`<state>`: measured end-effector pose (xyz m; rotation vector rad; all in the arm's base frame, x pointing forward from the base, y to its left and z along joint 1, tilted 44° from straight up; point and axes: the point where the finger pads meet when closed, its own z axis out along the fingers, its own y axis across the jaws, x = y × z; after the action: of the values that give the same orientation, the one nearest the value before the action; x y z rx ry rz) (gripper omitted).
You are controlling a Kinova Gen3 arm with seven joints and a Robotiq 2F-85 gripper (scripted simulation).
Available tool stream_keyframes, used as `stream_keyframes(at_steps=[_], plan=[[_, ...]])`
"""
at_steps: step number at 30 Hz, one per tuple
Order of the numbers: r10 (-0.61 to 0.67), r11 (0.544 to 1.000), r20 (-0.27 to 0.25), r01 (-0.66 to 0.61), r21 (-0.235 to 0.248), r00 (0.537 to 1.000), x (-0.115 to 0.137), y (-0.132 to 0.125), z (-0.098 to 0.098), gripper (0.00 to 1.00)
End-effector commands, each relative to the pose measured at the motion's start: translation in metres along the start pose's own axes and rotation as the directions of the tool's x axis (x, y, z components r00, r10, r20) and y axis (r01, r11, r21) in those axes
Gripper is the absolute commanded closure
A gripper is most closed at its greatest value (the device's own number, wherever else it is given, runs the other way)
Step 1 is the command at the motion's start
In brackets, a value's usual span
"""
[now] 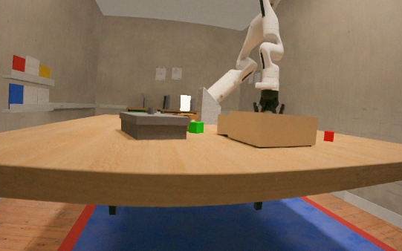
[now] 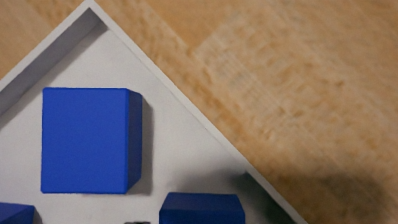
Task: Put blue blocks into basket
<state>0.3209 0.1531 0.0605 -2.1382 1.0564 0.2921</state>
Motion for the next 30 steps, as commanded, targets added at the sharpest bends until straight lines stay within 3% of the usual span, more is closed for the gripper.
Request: stream_keyframes(at_steps=[1, 12, 27, 30], plan=[[0.0, 1.0, -0.001, 0.0, 0.001, 1.0, 0.0, 0.0, -0.002, 0.39], [0.0, 1.0, -0.001, 0.0, 0.001, 1.0, 0.0, 0.0, -0.022, 0.39], [0.0, 1.0, -0.001, 0.0, 0.001, 1.0, 0.0, 0.0, -0.083, 0.39], [0.0, 1.0, -0.001, 0.0, 0.001, 1.0, 0.0, 0.0, -0.087, 0.39]])
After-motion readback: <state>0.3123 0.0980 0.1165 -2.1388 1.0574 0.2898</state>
